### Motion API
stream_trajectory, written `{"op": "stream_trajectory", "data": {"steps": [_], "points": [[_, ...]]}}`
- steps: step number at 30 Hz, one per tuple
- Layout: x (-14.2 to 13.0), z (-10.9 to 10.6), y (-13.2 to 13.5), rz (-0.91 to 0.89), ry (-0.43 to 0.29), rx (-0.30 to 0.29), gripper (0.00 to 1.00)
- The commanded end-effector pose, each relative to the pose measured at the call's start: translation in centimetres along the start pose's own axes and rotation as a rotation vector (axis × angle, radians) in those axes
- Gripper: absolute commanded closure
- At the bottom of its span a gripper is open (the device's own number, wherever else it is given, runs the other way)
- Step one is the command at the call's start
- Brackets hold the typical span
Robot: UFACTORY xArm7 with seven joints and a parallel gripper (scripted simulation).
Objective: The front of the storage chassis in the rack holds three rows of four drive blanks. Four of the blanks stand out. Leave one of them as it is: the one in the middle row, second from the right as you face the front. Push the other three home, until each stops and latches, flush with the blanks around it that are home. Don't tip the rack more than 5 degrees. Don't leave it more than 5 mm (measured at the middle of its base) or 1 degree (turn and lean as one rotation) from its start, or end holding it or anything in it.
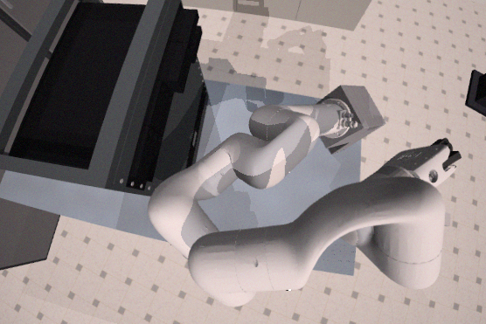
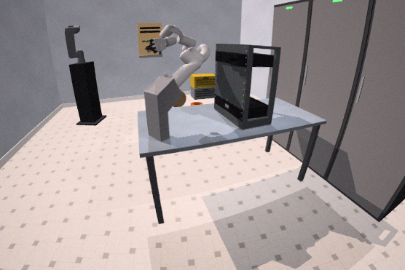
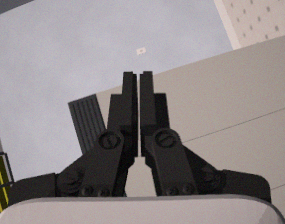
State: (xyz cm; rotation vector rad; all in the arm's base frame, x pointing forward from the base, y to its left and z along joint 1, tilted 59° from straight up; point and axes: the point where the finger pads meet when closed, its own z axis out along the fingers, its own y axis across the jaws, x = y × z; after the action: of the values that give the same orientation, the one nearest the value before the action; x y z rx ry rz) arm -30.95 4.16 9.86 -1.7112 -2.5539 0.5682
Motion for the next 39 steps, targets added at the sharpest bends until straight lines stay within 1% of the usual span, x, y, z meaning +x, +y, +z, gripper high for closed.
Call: {"op": "stream_trajectory", "data": {"steps": [1, 2, 7, 11, 12, 14, 17, 19, 24, 29, 34, 36, 39], "points": [[3.1, -1.7, -1.1, -0.001, 0.141, 0.009, 1.0], [3.1, -1.7, -1.1, -0.001, 0.141, 0.009, 1.0], [6.4, -3.8, -2.4, -0.011, 0.302, 0.002, 1.0], [8.3, -5.2, -3.3, -0.031, 0.404, -0.007, 1.0], [8.3, -5.2, -3.3, -0.031, 0.405, -0.008, 1.0], [8.3, -5.5, -3.9, -0.054, 0.436, -0.016, 1.0], [7.5, -5.5, -4.6, -0.095, 0.461, -0.034, 1.0], [7.5, -5.5, -4.6, -0.095, 0.461, -0.034, 1.0], [6.0, -4.6, -5.4, -0.163, 0.491, -0.075, 1.0], [4.5, -2.9, -5.7, -0.228, 0.506, -0.131, 1.0], [3.0, -0.5, -5.2, -0.289, 0.501, -0.199, 1.0], [3.0, -0.5, -5.2, -0.289, 0.501, -0.199, 1.0], [2.0, 1.3, -4.6, -0.323, 0.489, -0.244, 1.0]]}}
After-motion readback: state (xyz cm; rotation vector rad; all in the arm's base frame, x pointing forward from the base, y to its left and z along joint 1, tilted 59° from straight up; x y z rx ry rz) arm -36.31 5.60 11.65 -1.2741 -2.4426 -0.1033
